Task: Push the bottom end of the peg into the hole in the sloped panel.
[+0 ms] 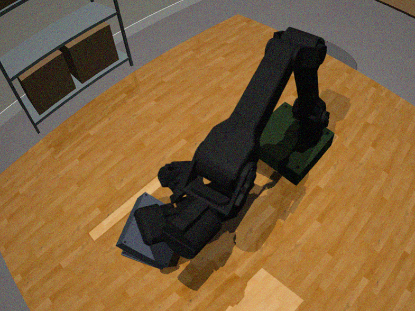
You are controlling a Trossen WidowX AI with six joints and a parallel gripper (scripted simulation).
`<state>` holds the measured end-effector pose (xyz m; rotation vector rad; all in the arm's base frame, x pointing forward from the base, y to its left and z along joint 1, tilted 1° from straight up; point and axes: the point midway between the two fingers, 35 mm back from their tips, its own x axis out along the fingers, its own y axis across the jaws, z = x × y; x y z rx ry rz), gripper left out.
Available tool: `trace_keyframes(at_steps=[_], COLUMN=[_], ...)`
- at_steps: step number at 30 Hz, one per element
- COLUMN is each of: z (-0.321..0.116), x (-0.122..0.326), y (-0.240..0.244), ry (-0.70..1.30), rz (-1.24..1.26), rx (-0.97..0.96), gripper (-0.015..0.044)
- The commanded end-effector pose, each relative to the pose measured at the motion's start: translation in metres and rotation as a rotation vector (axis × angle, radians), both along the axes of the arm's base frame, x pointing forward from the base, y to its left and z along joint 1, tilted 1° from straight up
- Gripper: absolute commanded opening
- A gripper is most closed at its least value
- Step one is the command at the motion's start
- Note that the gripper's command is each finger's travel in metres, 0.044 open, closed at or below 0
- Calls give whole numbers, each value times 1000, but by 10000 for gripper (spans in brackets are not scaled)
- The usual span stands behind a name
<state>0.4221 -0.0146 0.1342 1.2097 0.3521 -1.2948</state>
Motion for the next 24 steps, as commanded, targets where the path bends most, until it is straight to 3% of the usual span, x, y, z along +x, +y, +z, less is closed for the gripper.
trace_keyframes(at_steps=[1,24], z=[-4,-21], x=[0,7], y=[-2,-14], ry=[3,3], rz=[-6,-4], rx=[-4,-6], gripper=[0,0])
